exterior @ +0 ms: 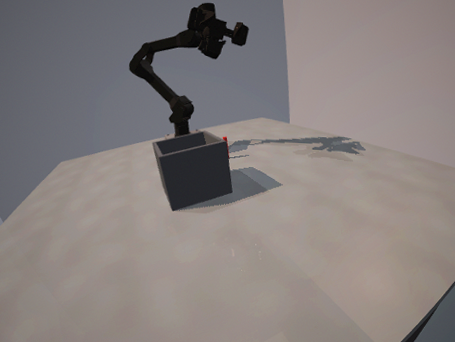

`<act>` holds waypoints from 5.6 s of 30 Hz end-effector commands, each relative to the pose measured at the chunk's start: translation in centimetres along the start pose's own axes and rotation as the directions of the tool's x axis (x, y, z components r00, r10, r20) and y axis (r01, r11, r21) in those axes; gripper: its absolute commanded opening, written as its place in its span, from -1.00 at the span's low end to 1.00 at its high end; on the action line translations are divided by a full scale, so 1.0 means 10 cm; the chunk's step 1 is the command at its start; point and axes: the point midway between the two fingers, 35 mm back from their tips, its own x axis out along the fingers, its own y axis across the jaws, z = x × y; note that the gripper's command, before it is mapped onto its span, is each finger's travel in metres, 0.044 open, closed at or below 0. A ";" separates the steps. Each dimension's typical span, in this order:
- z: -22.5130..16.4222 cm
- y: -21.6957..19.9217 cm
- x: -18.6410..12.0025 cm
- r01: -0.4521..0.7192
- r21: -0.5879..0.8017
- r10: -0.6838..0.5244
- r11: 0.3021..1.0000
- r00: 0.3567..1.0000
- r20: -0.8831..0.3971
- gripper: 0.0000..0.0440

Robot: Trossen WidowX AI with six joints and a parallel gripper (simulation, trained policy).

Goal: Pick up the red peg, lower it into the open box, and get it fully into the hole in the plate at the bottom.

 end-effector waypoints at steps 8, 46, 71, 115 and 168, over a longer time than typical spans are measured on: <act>0.18 -0.31 0.06 0.172 -0.206 -0.161 0.963 0.984 0.071 1.00; 1.87 -0.79 -0.33 0.908 -0.379 -0.434 0.177 0.418 0.798 1.00; 2.63 -0.91 -0.95 0.977 -0.013 -0.328 -0.211 -0.058 0.943 1.00; 3.64 -1.38 -0.87 0.958 0.002 -0.295 -0.287 -0.090 0.951 -1.00; 2.14 -0.53 0.35 0.926 -0.369 -0.368 -0.081 0.316 0.874 -1.00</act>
